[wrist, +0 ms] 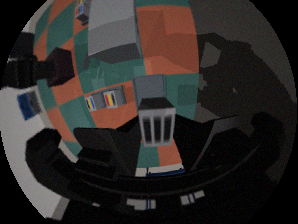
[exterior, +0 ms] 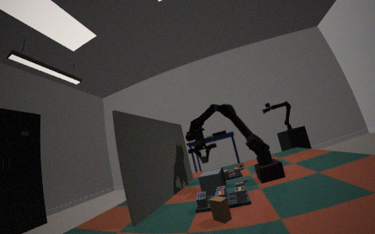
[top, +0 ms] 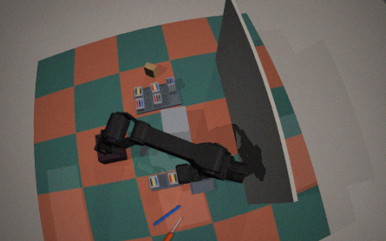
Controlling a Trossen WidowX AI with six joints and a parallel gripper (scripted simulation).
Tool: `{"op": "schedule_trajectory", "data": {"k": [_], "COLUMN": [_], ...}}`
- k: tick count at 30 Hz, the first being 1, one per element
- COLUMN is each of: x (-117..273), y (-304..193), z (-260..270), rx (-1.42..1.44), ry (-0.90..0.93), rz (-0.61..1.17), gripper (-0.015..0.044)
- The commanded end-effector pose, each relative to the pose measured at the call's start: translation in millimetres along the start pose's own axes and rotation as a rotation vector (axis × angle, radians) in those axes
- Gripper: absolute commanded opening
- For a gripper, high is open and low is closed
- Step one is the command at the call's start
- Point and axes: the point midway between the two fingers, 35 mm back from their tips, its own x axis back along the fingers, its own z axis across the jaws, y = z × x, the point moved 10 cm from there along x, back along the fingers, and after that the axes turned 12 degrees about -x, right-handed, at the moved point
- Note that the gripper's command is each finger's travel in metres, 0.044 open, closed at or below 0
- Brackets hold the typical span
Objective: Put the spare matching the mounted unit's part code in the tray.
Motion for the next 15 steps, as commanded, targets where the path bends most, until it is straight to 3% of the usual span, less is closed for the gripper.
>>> {"op": "schedule_trajectory", "data": {"k": [1, 15], "x": [-5, -18], "y": [0, 0], "z": [-1, -2], "rx": [0.005, 0.005], "ry": [-0.002, -0.002], "rz": [-0.001, -0.001], "gripper": [0.0, 0.0]}}
